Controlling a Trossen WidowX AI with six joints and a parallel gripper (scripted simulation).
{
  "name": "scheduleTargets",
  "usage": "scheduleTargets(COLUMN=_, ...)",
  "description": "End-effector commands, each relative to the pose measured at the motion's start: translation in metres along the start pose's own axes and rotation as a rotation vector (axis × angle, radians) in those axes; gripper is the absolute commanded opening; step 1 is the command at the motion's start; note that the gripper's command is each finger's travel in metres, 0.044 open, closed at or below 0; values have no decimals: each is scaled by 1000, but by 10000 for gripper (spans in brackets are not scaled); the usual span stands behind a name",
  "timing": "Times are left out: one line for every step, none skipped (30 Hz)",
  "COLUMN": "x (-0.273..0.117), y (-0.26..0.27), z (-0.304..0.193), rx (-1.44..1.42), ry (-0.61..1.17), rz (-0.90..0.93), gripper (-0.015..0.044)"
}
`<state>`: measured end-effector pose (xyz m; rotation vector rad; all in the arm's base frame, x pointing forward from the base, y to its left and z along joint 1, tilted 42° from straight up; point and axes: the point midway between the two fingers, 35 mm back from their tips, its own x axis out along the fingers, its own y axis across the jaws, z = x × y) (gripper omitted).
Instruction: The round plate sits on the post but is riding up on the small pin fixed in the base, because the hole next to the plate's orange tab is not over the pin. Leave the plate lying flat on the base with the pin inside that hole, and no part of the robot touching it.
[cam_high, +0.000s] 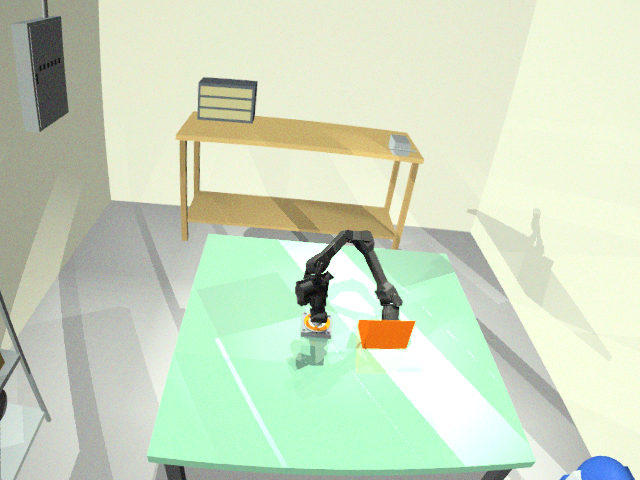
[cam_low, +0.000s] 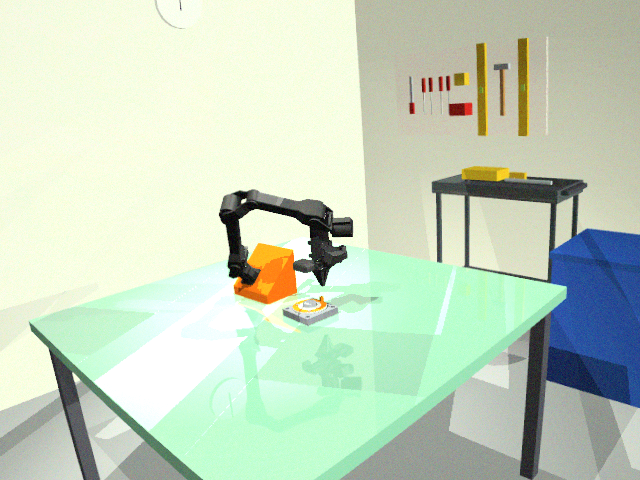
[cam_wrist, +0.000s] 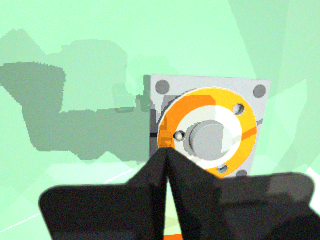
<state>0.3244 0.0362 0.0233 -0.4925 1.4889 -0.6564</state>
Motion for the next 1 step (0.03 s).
scheduleTargets(x=0, y=0, z=0, rx=-4, ry=-1, rz=0, gripper=0)
